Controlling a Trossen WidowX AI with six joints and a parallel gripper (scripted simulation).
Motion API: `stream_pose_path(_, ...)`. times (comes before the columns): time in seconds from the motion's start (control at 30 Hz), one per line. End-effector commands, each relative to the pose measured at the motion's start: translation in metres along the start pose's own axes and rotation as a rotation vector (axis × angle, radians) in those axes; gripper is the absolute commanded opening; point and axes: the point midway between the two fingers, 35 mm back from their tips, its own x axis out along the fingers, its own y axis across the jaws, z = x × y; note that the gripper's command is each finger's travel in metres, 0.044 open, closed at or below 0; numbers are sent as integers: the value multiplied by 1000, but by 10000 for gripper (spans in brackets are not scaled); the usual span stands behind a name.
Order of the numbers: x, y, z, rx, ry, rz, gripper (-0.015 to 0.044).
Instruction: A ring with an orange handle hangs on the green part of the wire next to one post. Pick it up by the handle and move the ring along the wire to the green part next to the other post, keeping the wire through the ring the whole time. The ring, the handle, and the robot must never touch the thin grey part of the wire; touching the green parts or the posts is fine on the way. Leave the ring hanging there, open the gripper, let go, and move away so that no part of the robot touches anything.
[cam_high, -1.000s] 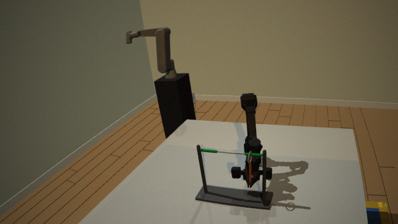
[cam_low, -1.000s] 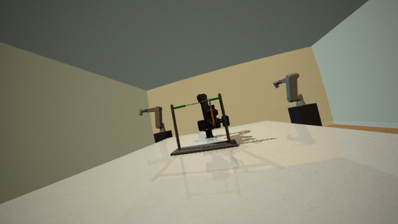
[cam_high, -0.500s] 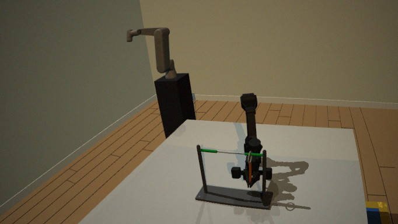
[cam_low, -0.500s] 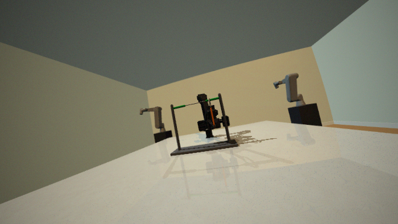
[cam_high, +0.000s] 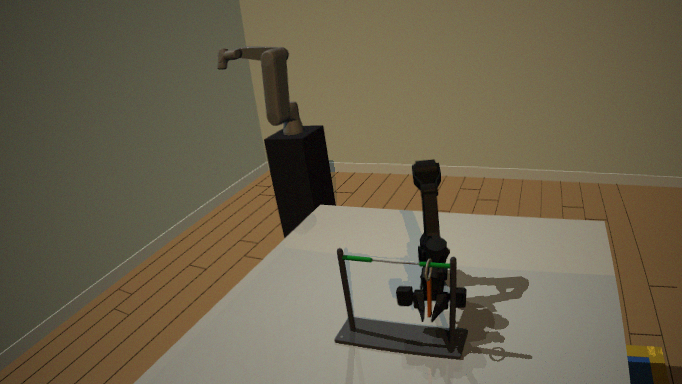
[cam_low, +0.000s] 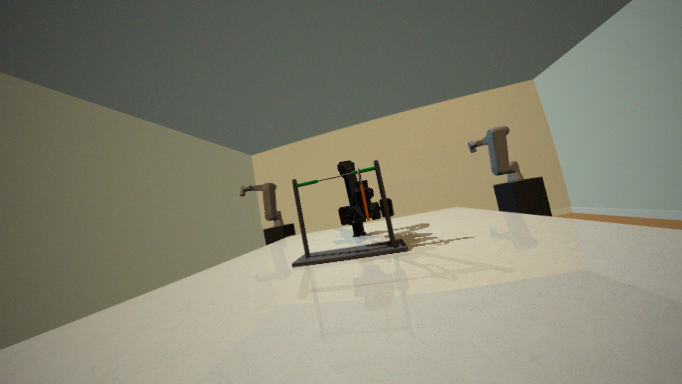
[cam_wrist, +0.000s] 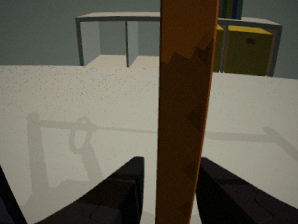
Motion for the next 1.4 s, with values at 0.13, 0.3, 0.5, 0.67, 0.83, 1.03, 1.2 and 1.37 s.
stream_pose_path(0.13, -11, 0, 1, 1, 2, -3, 160)
stream_pose_path(0.3, -22, 0, 2, 2, 2, -4, 160)
stream_pose_path(0.5, -35, 0, 2, 3, 3, -5, 160)
stream_pose_path(0.67, -45, 0, 0, 3, 3, -6, 160)
stream_pose_path(0.83, -50, -1, -1, 4, 3, -7, 160)
stream_pose_path(1.03, -50, -1, -1, 4, 3, -7, 160)
stream_pose_path(1.2, -50, -1, -1, 4, 3, -7, 160)
stream_pose_path(1.37, -50, -1, -1, 4, 3, -7, 160)
